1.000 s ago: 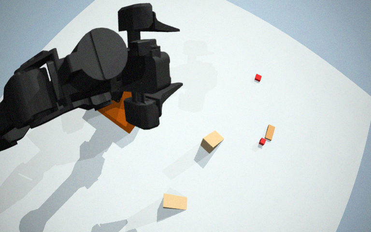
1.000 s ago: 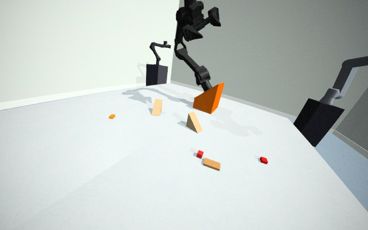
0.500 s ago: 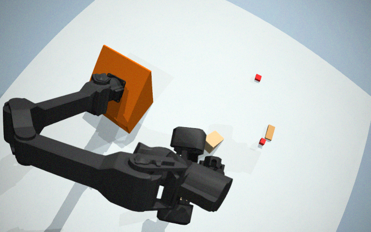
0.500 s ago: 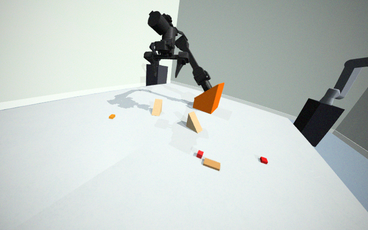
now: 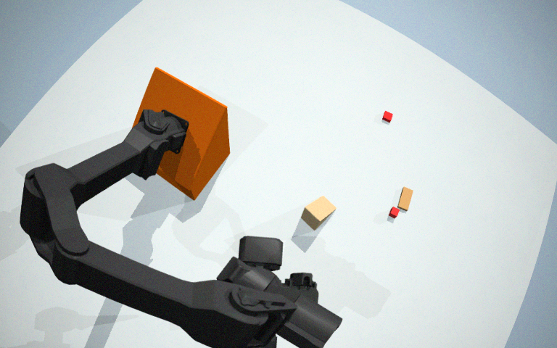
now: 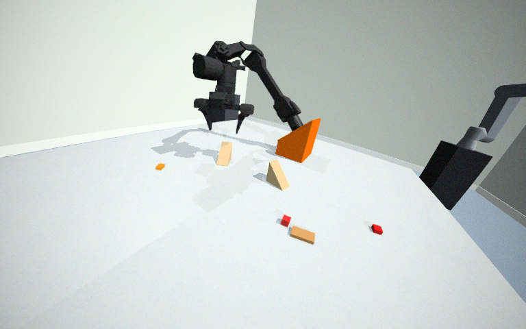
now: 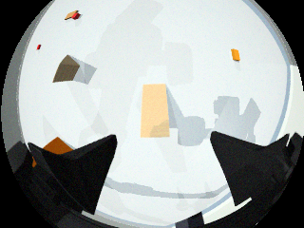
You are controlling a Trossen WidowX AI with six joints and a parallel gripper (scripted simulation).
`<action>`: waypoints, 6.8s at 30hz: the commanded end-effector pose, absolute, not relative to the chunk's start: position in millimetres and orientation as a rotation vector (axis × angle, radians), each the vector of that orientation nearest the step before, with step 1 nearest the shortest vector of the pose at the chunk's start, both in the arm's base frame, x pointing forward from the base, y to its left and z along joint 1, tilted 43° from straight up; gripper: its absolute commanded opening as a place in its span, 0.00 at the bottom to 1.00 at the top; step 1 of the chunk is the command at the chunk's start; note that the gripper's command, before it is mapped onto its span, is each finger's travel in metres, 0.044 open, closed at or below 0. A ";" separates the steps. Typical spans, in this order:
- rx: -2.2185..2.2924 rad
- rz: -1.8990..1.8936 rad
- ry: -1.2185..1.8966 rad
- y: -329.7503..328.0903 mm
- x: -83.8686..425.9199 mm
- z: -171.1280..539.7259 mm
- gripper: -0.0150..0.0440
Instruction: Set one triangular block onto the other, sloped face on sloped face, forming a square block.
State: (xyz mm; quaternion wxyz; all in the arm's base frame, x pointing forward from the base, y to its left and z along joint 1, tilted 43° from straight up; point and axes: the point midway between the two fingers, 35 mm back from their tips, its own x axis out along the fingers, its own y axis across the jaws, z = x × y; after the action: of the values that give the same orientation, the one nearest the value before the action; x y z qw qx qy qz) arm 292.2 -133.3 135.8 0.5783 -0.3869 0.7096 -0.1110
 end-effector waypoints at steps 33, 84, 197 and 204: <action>-0.912 -0.258 1.672 -168.6 292.7 88.2 1.00; -0.916 -0.264 1.673 -189.9 286.2 59.4 0.25; 0.908 -1.645 0.376 -173.6 285.9 75.6 0.25; 0.995 -1.681 0.281 -173.6 285.8 75.6 0.25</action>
State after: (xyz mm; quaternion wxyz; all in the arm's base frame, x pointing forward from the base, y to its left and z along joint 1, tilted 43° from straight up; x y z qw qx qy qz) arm 285.6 -174.0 75.5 0.5644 0.4012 0.1419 -0.7073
